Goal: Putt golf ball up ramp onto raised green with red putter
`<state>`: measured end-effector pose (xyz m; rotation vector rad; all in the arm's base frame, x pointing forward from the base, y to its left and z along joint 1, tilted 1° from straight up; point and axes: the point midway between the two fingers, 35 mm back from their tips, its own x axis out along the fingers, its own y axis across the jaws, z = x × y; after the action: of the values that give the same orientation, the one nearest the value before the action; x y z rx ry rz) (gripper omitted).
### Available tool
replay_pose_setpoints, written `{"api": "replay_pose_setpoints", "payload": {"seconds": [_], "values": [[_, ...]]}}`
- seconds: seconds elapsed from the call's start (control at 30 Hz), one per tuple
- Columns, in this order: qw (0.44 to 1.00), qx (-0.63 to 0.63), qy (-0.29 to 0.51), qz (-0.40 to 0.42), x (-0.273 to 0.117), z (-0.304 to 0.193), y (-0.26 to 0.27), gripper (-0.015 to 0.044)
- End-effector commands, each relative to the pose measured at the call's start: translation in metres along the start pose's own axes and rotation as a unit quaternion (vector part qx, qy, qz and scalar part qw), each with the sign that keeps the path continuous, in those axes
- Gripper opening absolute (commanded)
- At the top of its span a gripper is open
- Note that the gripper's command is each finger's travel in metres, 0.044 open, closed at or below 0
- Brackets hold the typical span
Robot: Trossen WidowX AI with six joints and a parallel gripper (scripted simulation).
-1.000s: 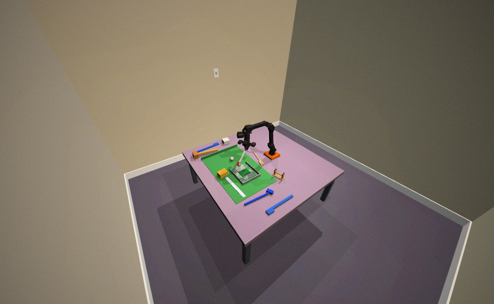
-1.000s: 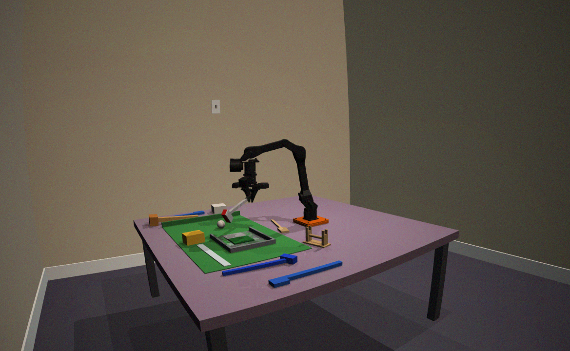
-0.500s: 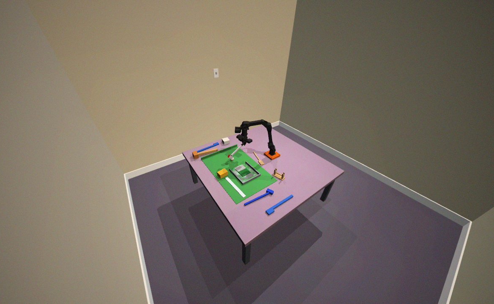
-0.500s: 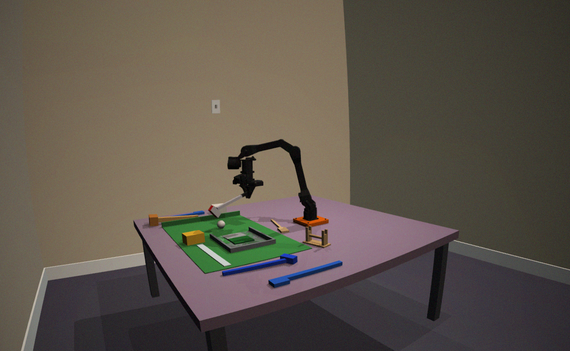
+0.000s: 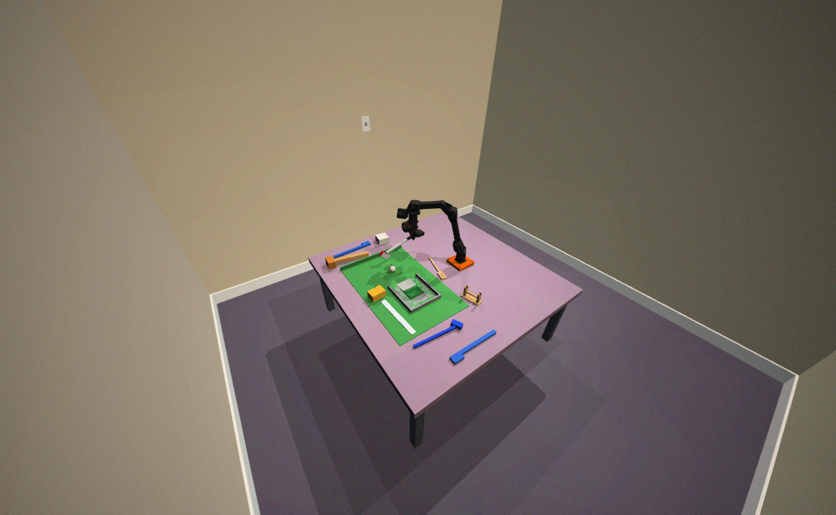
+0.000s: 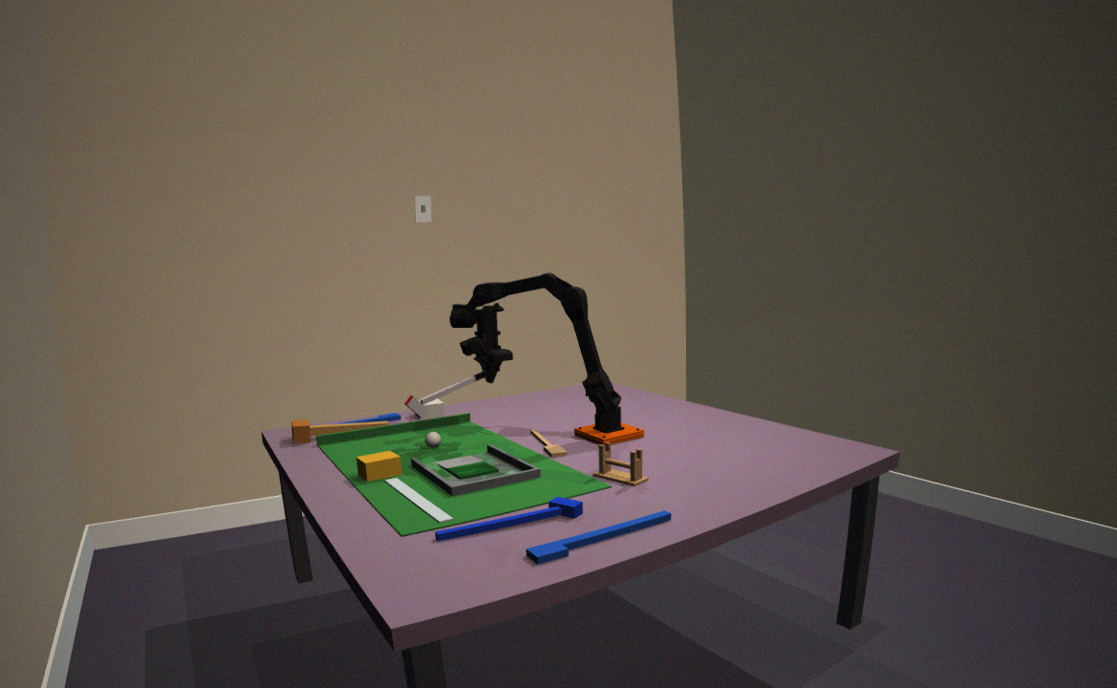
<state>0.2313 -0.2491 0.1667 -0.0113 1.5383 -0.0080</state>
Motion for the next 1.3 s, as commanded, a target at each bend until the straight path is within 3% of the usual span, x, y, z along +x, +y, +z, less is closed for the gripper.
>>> {"api": "replay_pose_setpoints", "payload": {"seconds": [0.0,0.33,1.27], "values": [[1.0,0.005,-0.001,-0.002,0.004,0.0,-0.002,0.0],[1.0,0.005,-0.001,-0.002,0.037,0.0,-0.002,0.0],[1.0,0.003,-0.001,-0.001,0.064,0.0,-0.002,0.0]]}}
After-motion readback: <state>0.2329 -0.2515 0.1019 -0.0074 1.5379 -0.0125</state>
